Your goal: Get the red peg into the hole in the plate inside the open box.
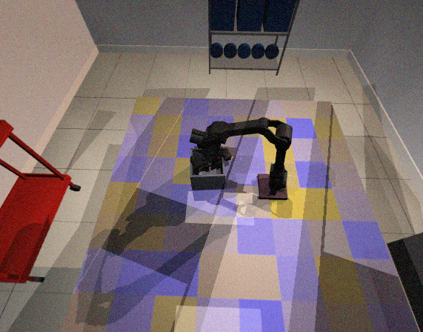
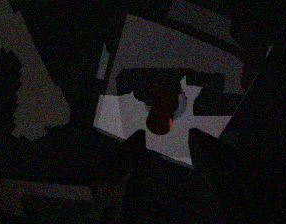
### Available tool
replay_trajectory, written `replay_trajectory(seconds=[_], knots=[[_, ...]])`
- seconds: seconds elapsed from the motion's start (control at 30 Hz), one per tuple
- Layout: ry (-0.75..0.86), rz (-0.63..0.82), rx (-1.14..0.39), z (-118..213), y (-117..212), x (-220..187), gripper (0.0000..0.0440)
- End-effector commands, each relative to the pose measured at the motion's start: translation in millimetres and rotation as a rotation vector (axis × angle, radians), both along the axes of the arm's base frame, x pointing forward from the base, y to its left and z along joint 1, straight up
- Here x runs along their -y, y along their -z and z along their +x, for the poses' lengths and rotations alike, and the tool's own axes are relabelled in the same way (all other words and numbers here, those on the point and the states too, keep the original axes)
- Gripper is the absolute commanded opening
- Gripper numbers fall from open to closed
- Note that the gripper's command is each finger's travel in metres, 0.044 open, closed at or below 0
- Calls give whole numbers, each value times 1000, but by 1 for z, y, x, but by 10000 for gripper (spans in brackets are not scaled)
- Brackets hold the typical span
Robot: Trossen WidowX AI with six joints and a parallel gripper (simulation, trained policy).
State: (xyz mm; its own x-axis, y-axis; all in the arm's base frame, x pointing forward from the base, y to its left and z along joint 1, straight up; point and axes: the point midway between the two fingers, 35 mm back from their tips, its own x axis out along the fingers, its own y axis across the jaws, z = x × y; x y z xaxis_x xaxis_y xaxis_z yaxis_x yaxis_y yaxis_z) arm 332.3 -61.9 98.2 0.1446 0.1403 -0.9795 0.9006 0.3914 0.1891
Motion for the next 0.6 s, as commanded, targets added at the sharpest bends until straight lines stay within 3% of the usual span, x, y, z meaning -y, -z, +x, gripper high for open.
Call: replay_trajectory(seconds=[0.0, 0.57], knots=[[-23, 46, -68, -5, 24, 1, 150], [-18, 141, 34, 23, -7, 15, 149]])
